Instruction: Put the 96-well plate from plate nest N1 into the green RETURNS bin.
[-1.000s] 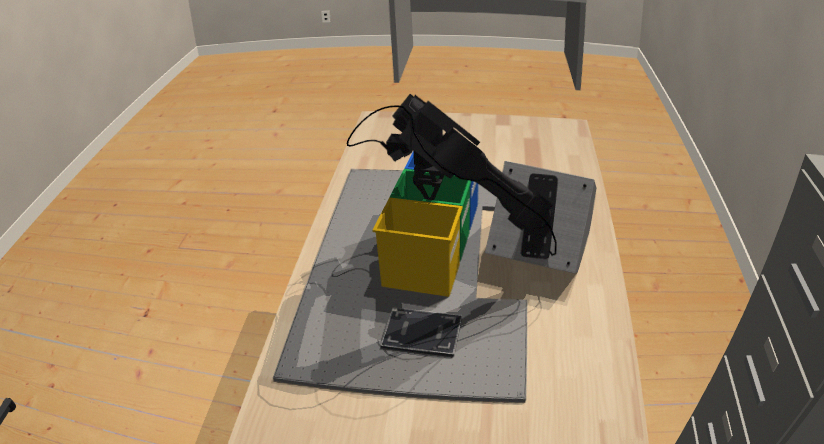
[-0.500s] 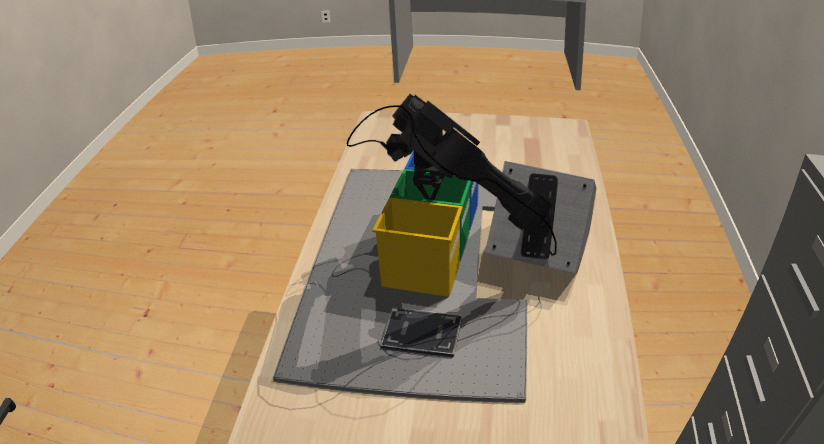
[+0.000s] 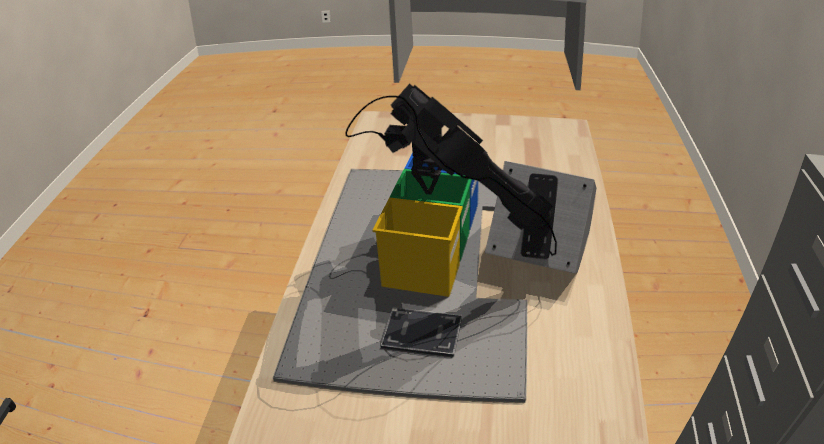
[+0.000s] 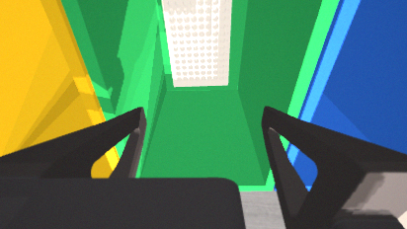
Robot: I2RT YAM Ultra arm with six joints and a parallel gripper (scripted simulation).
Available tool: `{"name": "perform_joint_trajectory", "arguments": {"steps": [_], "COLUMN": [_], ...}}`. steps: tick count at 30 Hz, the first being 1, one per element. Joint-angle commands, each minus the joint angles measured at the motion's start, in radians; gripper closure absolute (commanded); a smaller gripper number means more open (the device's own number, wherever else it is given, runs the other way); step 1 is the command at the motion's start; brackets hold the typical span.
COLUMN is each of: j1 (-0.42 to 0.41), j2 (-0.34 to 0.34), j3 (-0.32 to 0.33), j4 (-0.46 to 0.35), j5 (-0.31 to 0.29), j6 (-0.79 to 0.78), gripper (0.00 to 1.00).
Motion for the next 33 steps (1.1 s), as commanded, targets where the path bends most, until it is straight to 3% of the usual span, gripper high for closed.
{"name": "perform_joint_trajectory", "arguments": {"steps": [1, 21, 33], "j1": [-0.034, -0.092, -0.092], "j2": [0.008, 0.017, 0.007], "j3": [0.045, 0.145, 0.148], "j4": [-0.044, -0.172, -0.176], "j5": [0.005, 0.040, 0.031], "j6": [-0.023, -0.085, -0.084], "gripper": [0.18, 0.18, 0.18]}}
